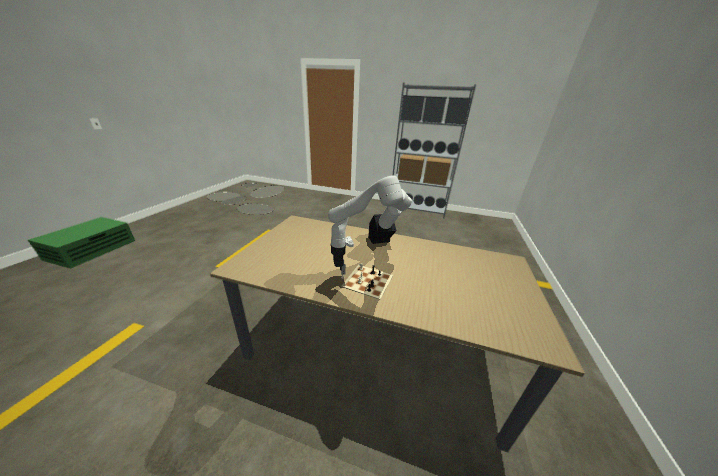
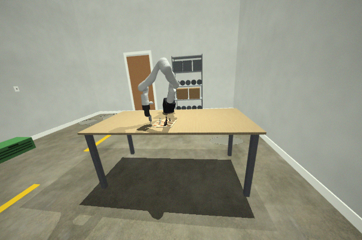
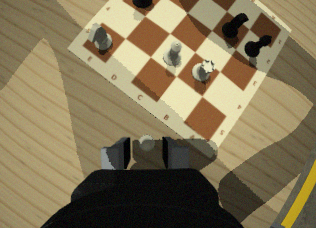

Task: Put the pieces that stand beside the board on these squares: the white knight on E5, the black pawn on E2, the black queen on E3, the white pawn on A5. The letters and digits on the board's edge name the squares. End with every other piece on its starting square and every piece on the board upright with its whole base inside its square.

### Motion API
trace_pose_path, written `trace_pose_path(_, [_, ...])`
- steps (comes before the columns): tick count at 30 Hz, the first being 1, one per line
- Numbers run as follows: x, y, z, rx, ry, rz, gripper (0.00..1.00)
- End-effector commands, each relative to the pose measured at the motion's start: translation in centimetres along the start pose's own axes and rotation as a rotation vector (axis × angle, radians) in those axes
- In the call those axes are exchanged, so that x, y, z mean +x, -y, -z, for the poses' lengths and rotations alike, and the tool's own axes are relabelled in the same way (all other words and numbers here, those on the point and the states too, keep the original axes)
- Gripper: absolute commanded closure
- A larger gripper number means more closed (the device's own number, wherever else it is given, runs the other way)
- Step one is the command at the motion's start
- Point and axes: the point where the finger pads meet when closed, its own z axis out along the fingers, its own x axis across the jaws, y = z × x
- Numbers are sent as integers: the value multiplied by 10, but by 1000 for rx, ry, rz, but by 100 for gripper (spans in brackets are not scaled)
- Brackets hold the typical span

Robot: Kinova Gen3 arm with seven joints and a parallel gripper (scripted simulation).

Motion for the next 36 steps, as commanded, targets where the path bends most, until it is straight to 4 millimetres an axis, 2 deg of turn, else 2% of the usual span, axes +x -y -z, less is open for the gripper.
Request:
trace_pose_path(1, [0, -1, 1, -2, 0, 0, 32])
trace_pose_path(12, [0, -1, -1, -2, 0, 0, 32])
trace_pose_path(36, [0, -1, -32, -2, 0, 0, 32])
